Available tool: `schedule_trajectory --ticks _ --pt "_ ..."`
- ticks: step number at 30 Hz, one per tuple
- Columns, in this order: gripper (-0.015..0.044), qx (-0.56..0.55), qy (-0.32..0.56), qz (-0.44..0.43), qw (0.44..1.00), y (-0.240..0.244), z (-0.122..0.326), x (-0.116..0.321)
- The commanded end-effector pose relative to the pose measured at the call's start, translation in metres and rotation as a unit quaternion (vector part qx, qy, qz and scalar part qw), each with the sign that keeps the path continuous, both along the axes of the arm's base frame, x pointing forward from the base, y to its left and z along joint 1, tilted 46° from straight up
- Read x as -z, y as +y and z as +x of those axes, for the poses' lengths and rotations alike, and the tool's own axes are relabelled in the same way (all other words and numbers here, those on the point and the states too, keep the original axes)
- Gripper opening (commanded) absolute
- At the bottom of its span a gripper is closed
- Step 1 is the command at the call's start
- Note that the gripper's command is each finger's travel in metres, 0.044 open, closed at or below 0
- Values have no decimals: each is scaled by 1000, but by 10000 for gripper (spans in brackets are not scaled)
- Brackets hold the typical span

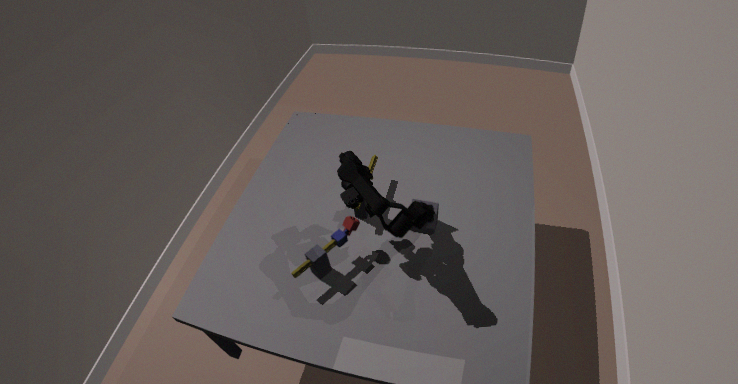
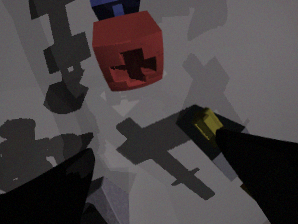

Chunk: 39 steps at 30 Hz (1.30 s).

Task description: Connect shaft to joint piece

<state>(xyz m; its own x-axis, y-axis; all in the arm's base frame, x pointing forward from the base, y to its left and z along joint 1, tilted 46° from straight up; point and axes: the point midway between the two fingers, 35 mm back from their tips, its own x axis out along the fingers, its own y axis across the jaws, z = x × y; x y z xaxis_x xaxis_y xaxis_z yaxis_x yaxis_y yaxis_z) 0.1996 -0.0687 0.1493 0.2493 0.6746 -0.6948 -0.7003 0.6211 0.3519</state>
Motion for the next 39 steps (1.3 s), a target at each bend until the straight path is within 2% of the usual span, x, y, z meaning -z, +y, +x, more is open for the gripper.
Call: schedule_trajectory --ticks 1,16,31,39 --pt "440 -58 -14 -4 998 7 1 9" --pt "440 -61 -16 -4 998 21 6 22" --pt "440 -61 -18 -4 998 53 44 -21" --pt "440 -61 -18 -3 998 58 47 -20"
